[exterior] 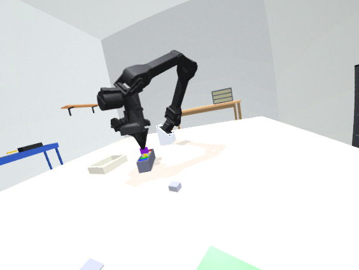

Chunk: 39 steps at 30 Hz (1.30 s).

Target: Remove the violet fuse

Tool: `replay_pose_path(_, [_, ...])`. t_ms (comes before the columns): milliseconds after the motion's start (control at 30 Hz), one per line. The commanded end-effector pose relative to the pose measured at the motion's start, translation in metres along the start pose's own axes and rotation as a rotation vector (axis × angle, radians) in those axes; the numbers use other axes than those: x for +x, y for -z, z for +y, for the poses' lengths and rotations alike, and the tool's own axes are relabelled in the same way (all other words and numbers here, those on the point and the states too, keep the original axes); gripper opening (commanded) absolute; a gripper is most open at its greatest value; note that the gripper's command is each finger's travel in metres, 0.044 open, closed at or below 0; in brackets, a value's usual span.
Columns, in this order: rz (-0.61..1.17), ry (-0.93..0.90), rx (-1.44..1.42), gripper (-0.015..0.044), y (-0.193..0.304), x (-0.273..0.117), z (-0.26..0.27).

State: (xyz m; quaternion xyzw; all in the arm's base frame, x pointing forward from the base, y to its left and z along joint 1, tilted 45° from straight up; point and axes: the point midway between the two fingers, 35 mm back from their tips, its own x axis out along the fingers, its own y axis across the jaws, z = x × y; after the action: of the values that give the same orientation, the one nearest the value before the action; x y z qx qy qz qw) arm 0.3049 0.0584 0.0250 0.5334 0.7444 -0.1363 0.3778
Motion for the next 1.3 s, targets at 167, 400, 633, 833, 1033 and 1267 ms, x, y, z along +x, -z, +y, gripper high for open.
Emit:
replay_pose_path(167, [-0.004, 0.003, -0.003, 0.0, 0.0, -0.005, 0.0])
replay_pose_path(400, [-0.004, 0.002, -0.003, 0.0, 0.0, -0.008, -0.001])
replay_pose_path(633, [-0.004, 0.003, -0.002, 0.0, 0.0, -0.018, 0.0])
replay_pose_path(833, [-0.005, 0.003, -0.002, 0.0, 0.0, -0.028, -0.001])
replay_pose_path(1033, [-0.007, 0.003, -0.002, 0.0, -0.009, -0.032, -0.001])
replay_pose_path(1267, [-0.018, 0.003, 0.0, 0.0, -0.049, -0.036, -0.007])
